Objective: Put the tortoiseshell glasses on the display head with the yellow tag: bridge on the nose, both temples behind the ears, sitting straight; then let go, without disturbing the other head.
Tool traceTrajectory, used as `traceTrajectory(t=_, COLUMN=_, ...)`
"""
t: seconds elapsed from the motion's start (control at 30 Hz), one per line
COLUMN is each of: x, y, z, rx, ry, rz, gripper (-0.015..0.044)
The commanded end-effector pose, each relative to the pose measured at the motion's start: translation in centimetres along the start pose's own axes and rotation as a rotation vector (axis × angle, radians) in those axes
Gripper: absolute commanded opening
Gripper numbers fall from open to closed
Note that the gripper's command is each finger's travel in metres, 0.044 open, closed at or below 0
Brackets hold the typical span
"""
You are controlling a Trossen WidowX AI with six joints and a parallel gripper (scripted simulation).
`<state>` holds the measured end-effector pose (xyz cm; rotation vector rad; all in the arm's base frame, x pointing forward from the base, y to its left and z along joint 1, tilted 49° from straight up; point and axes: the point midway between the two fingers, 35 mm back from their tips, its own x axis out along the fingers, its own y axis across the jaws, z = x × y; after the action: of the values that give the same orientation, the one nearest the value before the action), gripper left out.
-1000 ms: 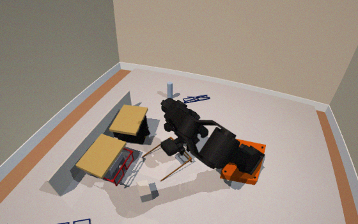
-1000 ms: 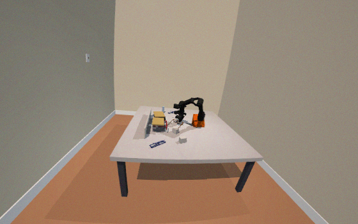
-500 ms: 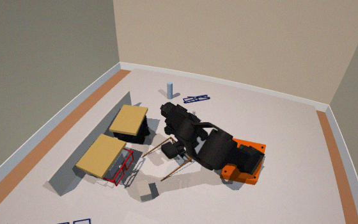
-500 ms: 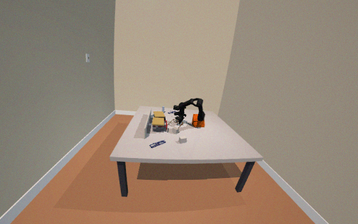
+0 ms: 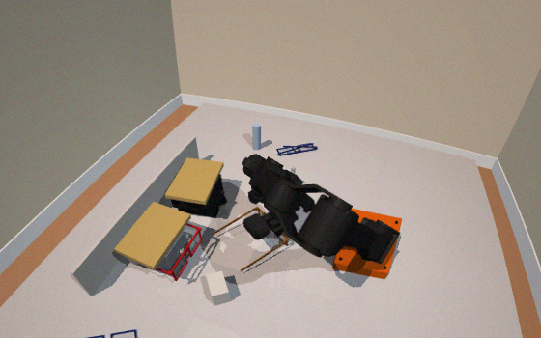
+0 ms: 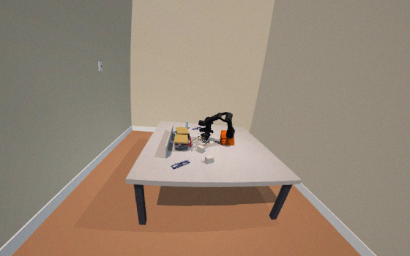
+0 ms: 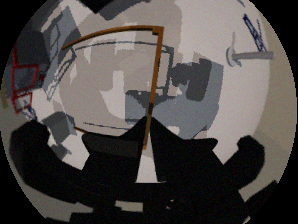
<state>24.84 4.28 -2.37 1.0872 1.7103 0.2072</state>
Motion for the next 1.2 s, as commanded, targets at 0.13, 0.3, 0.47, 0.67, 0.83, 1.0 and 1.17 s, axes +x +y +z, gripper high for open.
traceTrajectory(t=0.13, x=0.0, y=0.0, z=0.0, rx=-0.002, ry=0.0, rz=0.001, gripper=0.0)
traceTrajectory(t=0.3, x=-1.4, y=0.0, z=0.3, rx=-0.001, ry=-0.003, rz=-0.001, gripper=0.0)
traceTrajectory(t=0.47, x=-4.4, y=0.0, z=0.5, rx=0.002, ry=-0.006, rz=-0.003, gripper=0.0)
traceTrajectory(t=0.67, x=-7.9, y=0.0, z=0.6, rx=0.004, ry=-0.003, rz=-0.001, gripper=0.0)
traceTrajectory(t=0.83, x=-9.9, y=0.1, z=0.5, rx=0.004, ry=0.001, rz=0.003, gripper=0.0)
traceTrajectory(t=1.0, x=-10.4, y=0.4, z=0.3, rx=0.037, ry=-0.019, rz=0.009, gripper=0.0)
traceTrajectory(t=1.17, x=-11.6, y=1.0, z=-0.5, rx=0.131, ry=-0.075, rz=0.03, gripper=0.0)
